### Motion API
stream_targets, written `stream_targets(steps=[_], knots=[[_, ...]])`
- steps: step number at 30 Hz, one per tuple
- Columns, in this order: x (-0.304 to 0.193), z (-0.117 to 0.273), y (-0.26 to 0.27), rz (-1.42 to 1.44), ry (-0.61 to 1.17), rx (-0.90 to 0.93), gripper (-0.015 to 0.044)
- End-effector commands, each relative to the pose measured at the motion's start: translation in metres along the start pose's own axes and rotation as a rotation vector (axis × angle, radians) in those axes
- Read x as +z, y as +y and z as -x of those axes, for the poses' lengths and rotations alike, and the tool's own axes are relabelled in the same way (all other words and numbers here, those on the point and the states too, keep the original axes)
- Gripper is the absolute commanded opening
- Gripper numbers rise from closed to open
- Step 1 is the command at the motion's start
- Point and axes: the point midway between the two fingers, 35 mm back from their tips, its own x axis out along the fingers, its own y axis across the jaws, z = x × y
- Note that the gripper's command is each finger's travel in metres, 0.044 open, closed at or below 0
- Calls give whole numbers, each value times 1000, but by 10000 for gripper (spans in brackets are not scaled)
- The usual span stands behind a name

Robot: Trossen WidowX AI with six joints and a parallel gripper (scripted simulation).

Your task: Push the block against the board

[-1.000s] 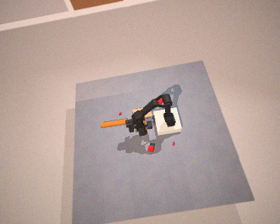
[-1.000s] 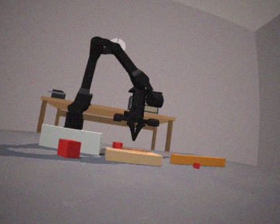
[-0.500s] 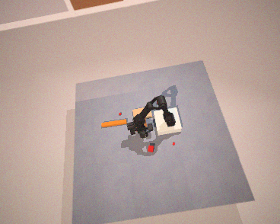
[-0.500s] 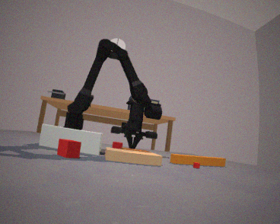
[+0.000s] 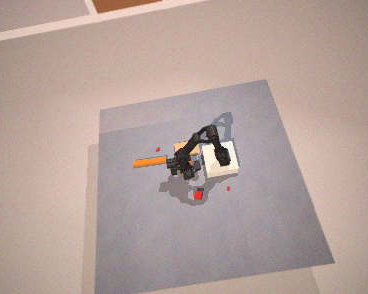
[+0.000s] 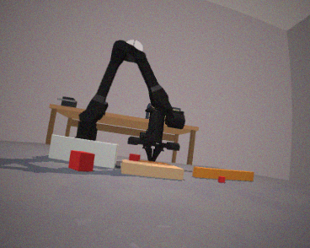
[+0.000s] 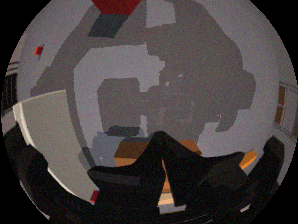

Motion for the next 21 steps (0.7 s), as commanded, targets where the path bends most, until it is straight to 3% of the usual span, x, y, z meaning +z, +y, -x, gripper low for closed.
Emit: stream_targets(steps=[1, 21], knots=[[-3, 0, -1, 4, 4, -2, 0], [-11, 0, -2, 4, 4, -2, 0]])
